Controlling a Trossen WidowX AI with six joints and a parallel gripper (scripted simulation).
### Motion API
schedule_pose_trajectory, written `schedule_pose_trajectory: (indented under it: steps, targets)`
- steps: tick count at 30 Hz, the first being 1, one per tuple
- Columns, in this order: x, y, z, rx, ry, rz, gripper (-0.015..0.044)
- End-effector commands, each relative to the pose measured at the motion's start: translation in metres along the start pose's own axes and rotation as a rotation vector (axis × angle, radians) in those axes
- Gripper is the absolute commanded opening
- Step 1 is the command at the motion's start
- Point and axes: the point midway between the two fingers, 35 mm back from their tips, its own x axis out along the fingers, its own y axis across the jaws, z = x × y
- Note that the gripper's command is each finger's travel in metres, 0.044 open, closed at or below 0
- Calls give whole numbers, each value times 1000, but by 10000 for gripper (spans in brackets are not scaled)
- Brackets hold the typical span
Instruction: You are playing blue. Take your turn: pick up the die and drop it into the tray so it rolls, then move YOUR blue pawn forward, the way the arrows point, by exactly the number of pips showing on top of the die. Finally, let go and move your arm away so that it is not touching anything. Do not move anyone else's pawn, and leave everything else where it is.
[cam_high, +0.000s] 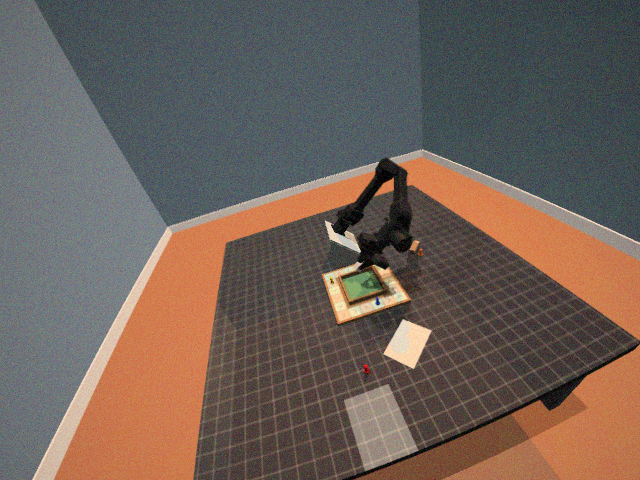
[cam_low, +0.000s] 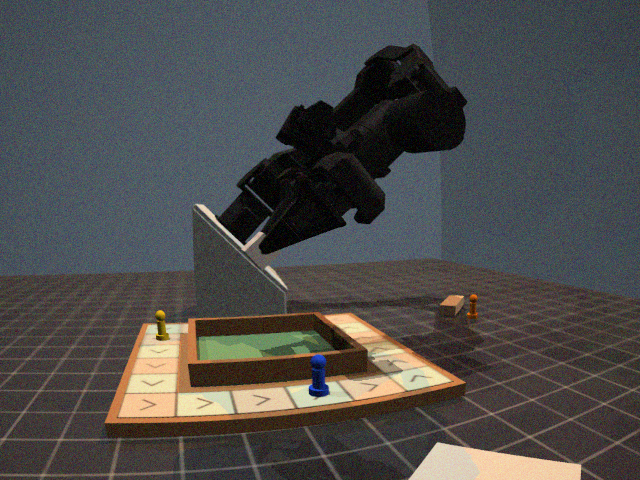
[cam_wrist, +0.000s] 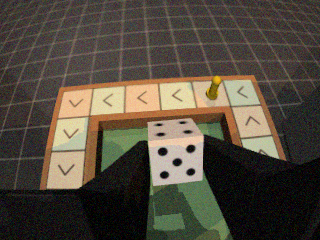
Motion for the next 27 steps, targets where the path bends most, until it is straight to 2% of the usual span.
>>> schedule_pose_trajectory:
  steps: [1,5,10,12,15,19,23,24,25,27]
  targets:
    - [0,0,0,0,0,0,210]
    - [-24,0,28,4,-6,2,315]
    - [-25,0,30,2,7,-4,440]
    - [-13,-3,26,-19,122,-48,440]
    - [7,-7,17,-41,416,-95,440]
    - [18,-2,15,-8,786,-22,440]
    - [19,0,16,4,843,4,440]
    - [20,-4,17,0,769,-30,440]
    - [20,-4,17,0,769,-30,440]
    - [20,2,16,-71,772,1,387]
